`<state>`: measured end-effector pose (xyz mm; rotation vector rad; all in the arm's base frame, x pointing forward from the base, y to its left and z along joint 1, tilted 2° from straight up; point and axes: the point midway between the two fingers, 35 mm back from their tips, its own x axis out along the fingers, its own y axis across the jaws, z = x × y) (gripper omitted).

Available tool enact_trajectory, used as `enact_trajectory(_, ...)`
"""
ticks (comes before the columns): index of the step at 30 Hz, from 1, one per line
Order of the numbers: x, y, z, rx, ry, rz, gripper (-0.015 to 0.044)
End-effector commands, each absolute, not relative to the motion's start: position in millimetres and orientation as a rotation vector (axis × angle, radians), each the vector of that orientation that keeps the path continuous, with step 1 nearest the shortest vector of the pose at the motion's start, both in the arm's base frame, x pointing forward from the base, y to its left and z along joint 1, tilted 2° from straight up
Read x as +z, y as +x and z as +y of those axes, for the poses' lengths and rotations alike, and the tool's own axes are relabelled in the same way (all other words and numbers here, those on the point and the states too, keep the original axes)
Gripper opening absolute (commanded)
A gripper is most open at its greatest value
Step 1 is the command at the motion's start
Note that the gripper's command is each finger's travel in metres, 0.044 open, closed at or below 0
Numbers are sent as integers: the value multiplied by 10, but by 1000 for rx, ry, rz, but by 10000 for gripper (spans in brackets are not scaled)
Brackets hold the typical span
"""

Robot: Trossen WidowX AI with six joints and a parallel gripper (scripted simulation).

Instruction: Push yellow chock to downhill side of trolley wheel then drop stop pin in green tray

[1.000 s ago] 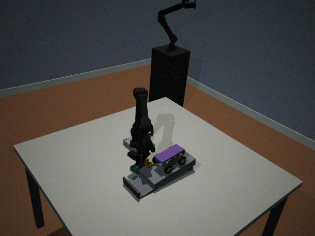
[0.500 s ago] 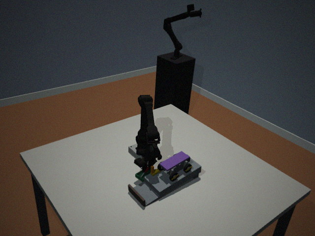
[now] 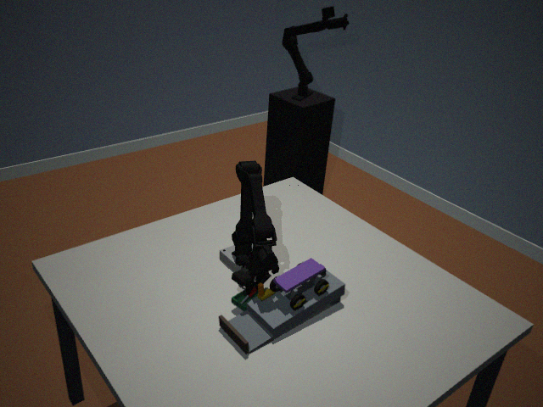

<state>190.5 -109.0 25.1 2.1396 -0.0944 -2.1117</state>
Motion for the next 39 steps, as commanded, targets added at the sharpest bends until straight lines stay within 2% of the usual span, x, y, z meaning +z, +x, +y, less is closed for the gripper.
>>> enact_trajectory(1, 232, 1900, -1069, -2109, 2140, -109, 190)
enact_trajectory(9, 205, 1895, -1036, -2109, 2140, -109, 190)
enact_trajectory(15, 211, 1901, -1038, -2110, 2141, -95, 340)
enact_trajectory(28, 468, 1878, -1032, -2109, 2140, -108, 340)
enact_trajectory(32, 566, 1880, -1033, -2109, 2140, -109, 440)
enact_trajectory(39, 753, 1879, -1035, -2109, 2140, -109, 440)
